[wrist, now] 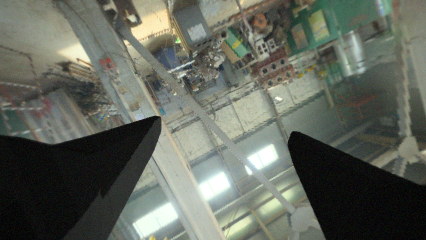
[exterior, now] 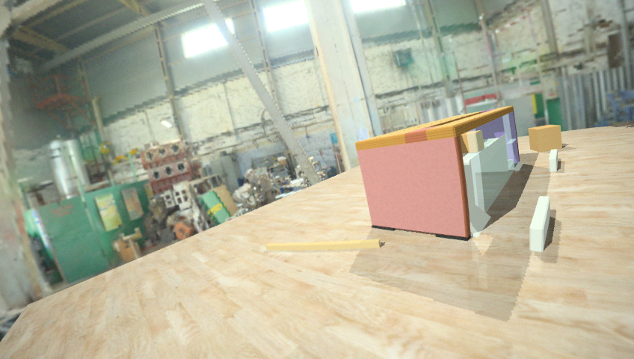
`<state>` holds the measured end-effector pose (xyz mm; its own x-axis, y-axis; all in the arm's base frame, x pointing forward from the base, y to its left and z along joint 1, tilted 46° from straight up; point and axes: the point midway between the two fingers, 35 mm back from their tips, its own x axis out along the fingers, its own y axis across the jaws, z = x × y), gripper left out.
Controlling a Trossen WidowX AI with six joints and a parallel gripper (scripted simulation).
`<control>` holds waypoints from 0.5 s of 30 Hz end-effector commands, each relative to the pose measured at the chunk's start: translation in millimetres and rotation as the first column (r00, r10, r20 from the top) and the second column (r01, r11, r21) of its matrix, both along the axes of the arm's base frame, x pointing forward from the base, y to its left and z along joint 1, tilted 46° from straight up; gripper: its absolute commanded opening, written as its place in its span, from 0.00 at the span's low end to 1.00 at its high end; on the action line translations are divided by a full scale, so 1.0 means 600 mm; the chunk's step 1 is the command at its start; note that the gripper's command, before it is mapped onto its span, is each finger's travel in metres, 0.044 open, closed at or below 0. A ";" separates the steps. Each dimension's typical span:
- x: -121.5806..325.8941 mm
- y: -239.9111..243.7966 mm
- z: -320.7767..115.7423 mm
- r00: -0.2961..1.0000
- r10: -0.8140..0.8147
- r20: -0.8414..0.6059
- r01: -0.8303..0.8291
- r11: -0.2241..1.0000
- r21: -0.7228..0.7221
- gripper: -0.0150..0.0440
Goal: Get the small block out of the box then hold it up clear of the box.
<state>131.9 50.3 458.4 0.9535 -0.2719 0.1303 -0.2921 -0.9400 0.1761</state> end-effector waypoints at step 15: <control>0.052 -0.173 -0.053 0.981 -0.084 0.176 -0.181 -0.058 0.982 0.93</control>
<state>133.0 -1.1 455.2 0.9678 -0.2442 0.0612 -0.1650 -0.7989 -0.5783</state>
